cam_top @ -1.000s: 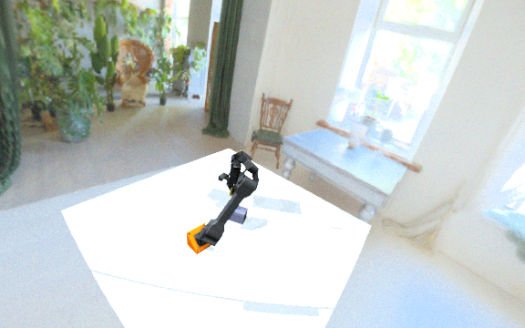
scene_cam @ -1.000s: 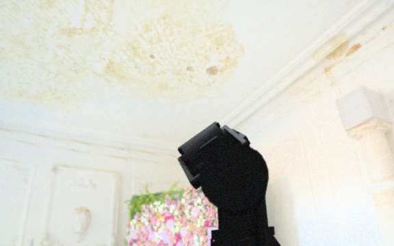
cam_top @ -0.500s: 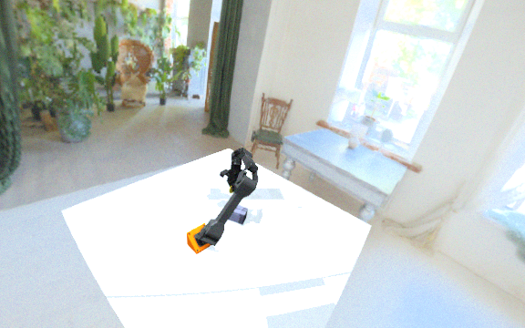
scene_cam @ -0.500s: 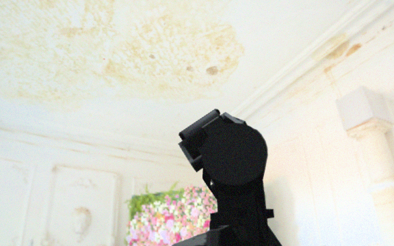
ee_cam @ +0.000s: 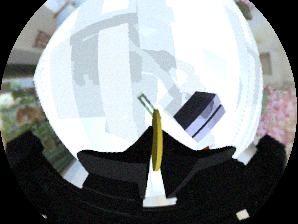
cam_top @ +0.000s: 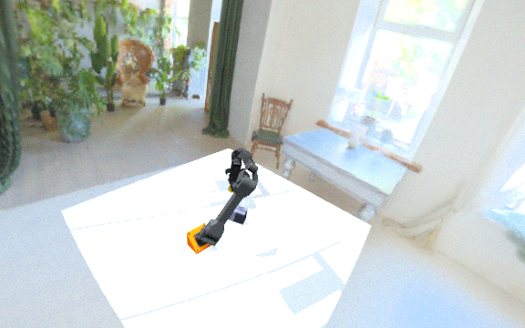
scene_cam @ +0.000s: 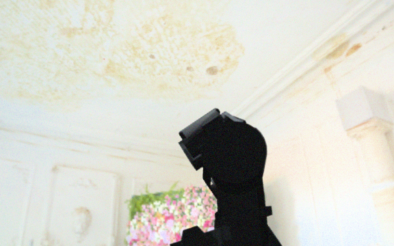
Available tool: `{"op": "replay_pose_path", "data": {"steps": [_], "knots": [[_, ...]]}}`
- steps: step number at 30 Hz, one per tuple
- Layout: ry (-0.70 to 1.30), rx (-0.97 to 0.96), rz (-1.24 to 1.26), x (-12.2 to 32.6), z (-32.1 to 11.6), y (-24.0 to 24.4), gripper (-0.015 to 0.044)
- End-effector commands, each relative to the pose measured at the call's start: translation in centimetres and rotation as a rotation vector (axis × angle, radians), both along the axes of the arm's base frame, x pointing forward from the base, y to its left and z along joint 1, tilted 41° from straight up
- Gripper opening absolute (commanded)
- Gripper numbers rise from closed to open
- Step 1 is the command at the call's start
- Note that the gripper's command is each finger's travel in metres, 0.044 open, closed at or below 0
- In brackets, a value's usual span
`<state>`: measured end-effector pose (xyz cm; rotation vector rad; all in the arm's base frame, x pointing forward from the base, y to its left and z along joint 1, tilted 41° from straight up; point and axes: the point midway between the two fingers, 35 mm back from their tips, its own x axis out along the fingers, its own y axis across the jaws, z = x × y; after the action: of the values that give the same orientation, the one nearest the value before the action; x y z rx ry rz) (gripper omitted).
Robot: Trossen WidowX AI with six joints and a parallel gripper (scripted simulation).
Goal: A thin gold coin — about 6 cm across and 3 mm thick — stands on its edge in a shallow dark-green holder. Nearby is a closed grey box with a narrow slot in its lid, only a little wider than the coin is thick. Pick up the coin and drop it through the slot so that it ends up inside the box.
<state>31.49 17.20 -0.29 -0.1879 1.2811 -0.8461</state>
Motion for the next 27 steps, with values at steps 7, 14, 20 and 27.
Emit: {"op": "replay_pose_path", "data": {"steps": [7, 14, 20, 27], "knots": [[-0.213, 0.016, -0.259, -0.13, 0.15, 0.04, 0.0000], [-0.370, 0.024, -0.445, -0.17, 0.21, 0.04, 0.0000], [-0.426, 0.028, -0.512, -0.17, 0.22, 0.04, 0.0000], [-0.426, 0.027, -0.512, -0.54, 1.04, -0.71, 0.0000]]}}
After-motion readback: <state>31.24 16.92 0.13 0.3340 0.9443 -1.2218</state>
